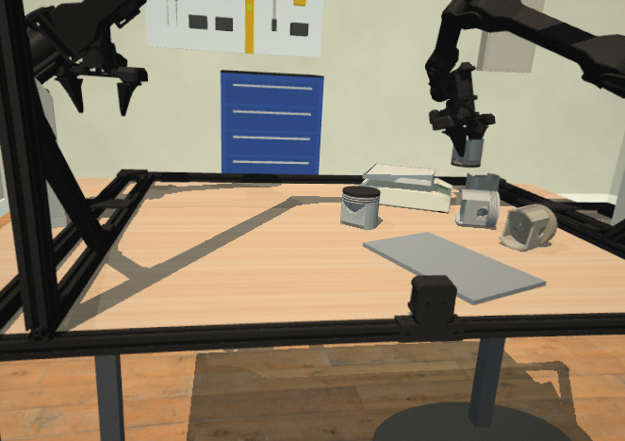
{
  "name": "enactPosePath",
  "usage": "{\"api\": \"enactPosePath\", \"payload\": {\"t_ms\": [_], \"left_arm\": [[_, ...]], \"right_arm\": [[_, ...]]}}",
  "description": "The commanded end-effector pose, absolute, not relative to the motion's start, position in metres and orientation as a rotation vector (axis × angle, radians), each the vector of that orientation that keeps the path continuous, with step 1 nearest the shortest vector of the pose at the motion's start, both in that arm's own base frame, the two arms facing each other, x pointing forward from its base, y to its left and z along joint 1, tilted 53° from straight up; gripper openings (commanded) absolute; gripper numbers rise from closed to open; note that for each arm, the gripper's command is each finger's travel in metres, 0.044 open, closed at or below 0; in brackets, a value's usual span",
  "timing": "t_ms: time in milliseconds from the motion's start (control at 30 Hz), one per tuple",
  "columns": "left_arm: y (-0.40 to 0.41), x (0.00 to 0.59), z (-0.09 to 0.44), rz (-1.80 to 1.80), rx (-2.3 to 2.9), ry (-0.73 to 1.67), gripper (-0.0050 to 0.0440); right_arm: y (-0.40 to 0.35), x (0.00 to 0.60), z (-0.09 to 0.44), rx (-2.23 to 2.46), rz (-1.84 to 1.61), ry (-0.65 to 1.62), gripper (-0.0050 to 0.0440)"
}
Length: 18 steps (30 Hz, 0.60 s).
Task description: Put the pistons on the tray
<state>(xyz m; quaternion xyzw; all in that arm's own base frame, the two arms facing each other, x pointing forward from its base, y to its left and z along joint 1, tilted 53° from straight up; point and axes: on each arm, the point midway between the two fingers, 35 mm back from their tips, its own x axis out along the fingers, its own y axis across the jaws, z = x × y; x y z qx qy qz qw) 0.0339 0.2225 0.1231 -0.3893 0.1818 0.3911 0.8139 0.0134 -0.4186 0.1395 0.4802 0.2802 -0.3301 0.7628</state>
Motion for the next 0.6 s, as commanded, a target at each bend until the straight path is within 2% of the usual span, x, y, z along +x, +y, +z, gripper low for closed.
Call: {"api": "enactPosePath", "payload": {"t_ms": [0,333,567], "left_arm": [[0.222,0.034,0.123,0.832,-0.830,0.386,0.0440],[0.222,0.034,0.123,0.832,-0.830,0.386,0.0440],[0.222,0.034,0.123,0.832,-0.830,0.386,0.0440]], "right_arm": [[-0.417,0.009,0.150,1.024,-0.728,0.596,0.0158],[-0.416,0.007,0.157,1.010,-0.736,0.582,0.0158],[-0.388,0.018,0.160,0.850,-0.751,0.544,0.0158]]}}
